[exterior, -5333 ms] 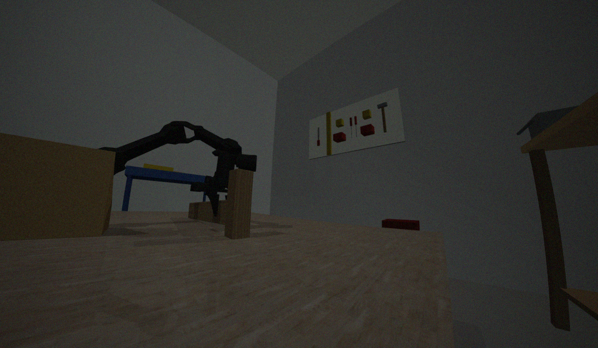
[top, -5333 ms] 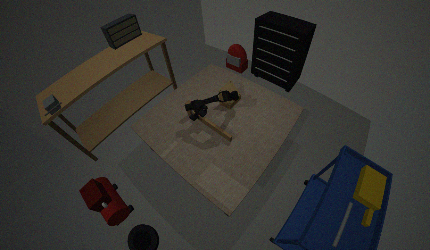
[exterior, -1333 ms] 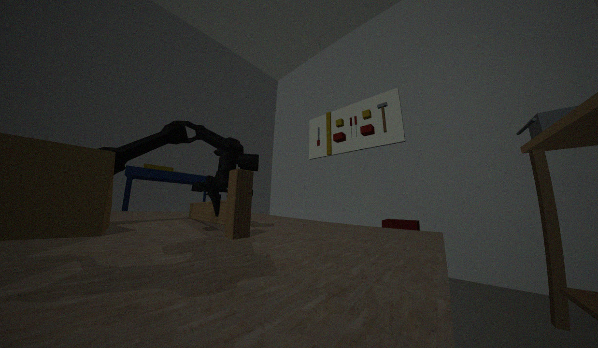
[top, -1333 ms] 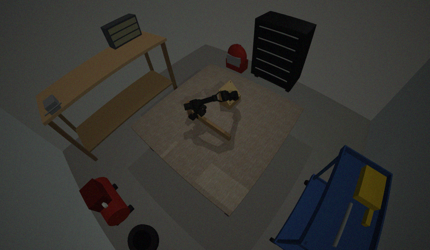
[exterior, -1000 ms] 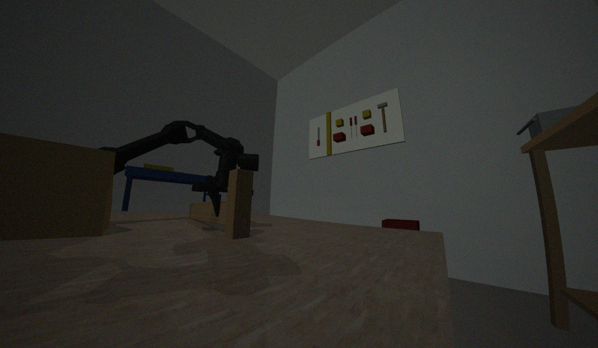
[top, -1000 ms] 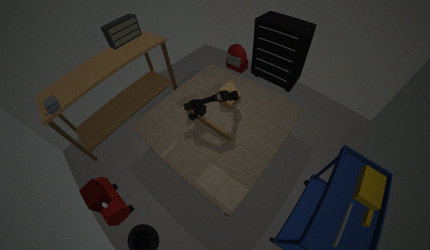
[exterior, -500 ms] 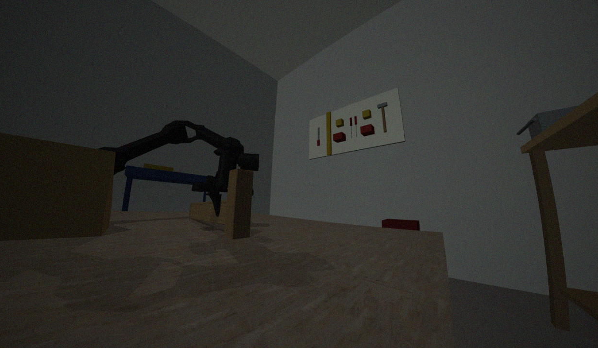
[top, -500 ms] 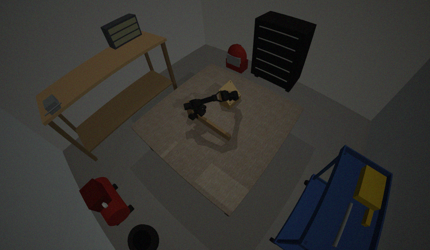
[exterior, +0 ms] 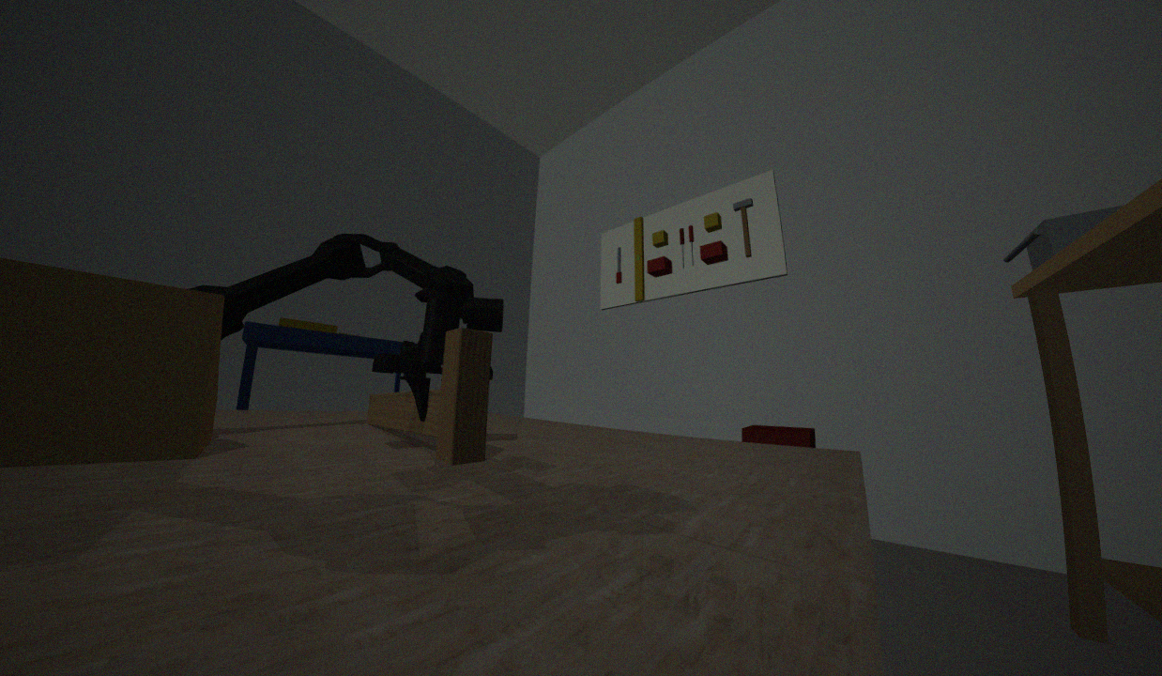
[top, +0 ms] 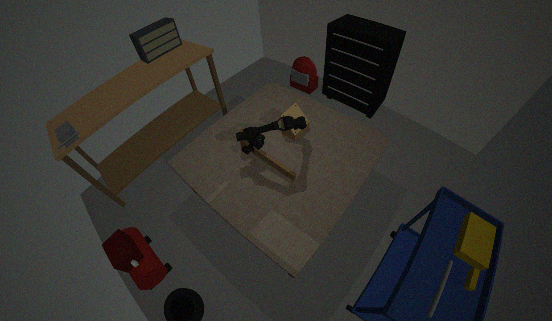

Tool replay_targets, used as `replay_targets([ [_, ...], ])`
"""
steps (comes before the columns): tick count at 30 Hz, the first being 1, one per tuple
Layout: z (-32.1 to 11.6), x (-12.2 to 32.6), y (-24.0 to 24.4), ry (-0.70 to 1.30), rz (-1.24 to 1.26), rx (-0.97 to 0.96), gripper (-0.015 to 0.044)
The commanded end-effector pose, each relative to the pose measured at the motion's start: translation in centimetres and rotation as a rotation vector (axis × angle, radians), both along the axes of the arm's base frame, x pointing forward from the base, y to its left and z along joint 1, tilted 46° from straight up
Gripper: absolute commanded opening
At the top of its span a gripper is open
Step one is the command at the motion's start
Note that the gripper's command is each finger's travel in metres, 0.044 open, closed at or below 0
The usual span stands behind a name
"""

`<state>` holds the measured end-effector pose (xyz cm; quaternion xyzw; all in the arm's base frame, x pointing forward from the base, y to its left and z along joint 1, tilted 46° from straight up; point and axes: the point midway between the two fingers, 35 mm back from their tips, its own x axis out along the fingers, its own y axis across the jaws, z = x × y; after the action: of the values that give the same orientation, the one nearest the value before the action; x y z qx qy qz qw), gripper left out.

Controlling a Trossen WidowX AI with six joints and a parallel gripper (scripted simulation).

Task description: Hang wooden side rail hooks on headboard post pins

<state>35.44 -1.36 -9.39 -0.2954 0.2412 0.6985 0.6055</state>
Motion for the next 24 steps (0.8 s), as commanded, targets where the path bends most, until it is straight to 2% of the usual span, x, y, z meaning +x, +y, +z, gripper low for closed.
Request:
replay_targets([
  [1, -0.08, -0.07, -0.52, -0.005, -0.005, -0.006, 0.0000],
  [24, -0.34, -0.10, -0.26, -0.005, -0.005, -0.005, 0.0000],
])
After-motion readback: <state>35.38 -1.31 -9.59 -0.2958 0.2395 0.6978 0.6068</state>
